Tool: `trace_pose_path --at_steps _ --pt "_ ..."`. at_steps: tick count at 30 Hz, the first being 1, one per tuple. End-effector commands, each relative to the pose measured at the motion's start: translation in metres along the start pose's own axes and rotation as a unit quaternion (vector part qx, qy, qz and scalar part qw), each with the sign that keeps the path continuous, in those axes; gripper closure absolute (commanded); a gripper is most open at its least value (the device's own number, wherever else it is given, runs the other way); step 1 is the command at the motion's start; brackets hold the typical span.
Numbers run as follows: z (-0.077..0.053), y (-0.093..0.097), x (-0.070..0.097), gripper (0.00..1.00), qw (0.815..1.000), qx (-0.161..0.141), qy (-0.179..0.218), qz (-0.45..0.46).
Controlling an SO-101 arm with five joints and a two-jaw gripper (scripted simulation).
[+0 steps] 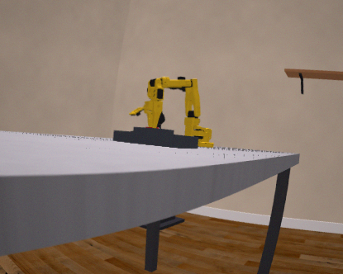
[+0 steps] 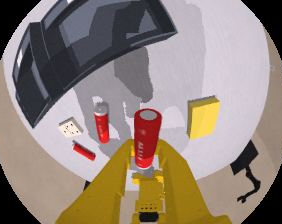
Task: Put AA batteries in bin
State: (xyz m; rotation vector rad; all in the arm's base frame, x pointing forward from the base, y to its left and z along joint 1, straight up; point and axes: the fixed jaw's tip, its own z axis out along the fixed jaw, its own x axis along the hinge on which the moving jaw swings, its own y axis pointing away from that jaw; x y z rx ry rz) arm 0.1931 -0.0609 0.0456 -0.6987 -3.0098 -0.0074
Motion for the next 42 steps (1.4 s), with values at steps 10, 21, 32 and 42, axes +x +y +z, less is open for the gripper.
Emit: trace_pose_path --at_steps 10,21,32,42 --pt "-0.019 0.004 -0.017 1.0 0.998 -0.006 -0.052 -0.016" --pt "-0.024 0.009 -0.025 1.0 0.997 -0.007 -0.066 -0.028" --pt "-0.024 0.009 -0.026 1.0 0.997 -0.007 -0.068 -0.03" --pt "-0.029 0.013 -0.035 1.0 0.996 -0.009 -0.083 -0.042"
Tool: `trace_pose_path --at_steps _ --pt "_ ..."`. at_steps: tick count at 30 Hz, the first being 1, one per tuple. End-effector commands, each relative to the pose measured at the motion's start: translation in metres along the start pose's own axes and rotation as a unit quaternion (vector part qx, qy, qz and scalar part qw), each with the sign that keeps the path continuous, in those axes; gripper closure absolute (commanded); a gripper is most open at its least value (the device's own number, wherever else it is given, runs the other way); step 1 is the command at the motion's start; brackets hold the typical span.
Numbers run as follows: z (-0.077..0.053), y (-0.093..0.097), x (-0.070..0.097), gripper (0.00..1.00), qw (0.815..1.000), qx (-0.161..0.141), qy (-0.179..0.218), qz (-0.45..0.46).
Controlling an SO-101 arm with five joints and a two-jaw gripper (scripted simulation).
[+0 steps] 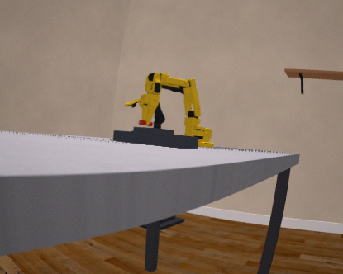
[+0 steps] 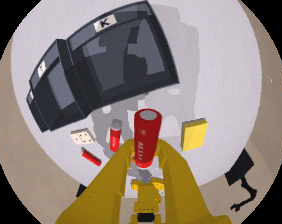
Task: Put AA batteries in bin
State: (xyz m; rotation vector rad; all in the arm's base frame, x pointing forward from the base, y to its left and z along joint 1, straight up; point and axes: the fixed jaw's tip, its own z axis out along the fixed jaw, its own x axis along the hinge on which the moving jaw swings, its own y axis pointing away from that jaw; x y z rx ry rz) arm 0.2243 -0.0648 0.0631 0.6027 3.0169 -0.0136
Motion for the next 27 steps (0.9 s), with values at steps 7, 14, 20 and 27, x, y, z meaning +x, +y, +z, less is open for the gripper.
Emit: trace_pose_path --at_steps 7,14,20,27 --pt "-0.012 0.006 -0.014 1.0 0.999 -0.004 -0.035 -0.02" --pt "-0.013 0.007 -0.017 1.0 0.999 -0.004 -0.04 -0.024" --pt "-0.013 0.007 -0.017 1.0 0.999 -0.004 -0.041 -0.024" --pt "-0.013 0.008 -0.021 1.0 0.999 -0.005 -0.046 -0.029"
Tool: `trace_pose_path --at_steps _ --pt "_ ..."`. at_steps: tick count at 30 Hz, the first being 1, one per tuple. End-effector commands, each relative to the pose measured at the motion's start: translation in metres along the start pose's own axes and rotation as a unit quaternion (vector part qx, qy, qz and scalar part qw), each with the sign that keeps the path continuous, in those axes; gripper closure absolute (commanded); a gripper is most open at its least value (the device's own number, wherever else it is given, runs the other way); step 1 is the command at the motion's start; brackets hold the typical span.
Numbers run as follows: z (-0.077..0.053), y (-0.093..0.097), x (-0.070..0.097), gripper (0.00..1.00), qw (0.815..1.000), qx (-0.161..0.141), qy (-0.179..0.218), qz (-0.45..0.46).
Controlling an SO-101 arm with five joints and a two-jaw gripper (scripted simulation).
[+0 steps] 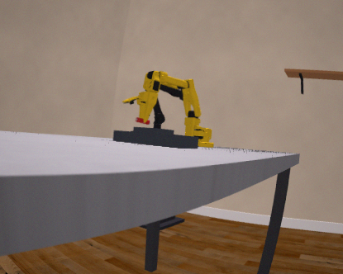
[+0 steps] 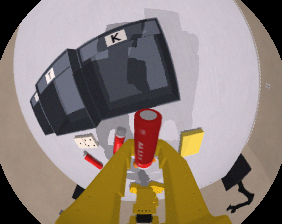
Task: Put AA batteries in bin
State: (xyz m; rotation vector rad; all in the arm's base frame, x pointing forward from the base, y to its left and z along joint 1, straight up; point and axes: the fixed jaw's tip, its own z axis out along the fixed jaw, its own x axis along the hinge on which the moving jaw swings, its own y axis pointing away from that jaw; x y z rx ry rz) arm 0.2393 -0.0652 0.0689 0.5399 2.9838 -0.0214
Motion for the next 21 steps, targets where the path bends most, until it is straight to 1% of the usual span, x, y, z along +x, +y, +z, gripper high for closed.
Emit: trace_pose_path --at_steps 1,15,21 --pt "-0.008 0.003 -0.008 1.0 1.0 -0.003 -0.025 -0.012" --pt "-0.007 0.008 -0.021 1.0 0.998 -0.005 -0.047 -0.03" --pt "-0.006 0.009 -0.024 1.0 0.998 -0.005 -0.051 -0.033"
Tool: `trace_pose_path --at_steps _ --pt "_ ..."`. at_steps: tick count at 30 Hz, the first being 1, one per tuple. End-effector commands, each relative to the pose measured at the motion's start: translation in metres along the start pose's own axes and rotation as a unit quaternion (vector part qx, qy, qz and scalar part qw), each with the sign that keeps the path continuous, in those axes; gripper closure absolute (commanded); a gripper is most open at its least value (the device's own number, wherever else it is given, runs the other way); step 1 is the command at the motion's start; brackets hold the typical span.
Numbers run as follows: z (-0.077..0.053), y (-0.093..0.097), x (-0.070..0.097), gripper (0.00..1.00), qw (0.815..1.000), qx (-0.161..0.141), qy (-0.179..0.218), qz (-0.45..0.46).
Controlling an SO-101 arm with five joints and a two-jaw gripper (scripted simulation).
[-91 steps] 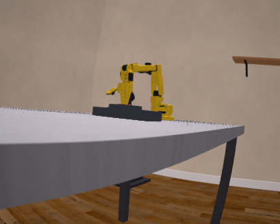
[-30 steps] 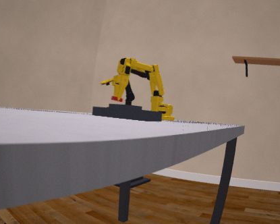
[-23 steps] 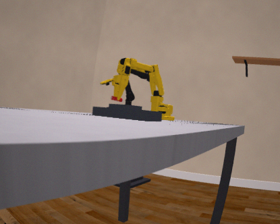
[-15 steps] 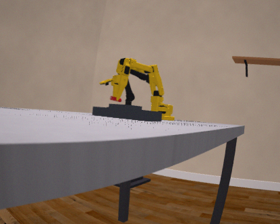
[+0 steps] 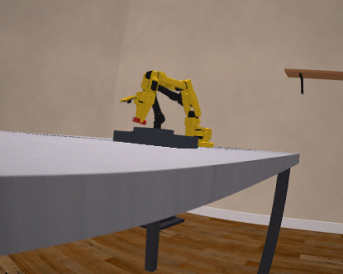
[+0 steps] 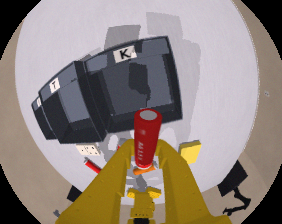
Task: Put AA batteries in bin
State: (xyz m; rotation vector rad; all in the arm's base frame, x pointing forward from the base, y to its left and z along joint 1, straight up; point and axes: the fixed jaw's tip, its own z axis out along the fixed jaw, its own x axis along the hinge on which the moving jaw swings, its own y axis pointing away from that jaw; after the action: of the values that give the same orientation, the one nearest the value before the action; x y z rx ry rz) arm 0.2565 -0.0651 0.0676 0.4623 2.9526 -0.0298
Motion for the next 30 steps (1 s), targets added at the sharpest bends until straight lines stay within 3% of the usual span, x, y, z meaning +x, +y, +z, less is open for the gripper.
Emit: trace_pose_path --at_steps 1,30 --pt "-0.009 0.002 -0.008 1.0 1.0 -0.002 -0.029 -0.009" --pt "-0.006 0.008 -0.028 1.0 0.998 -0.004 -0.06 -0.034"
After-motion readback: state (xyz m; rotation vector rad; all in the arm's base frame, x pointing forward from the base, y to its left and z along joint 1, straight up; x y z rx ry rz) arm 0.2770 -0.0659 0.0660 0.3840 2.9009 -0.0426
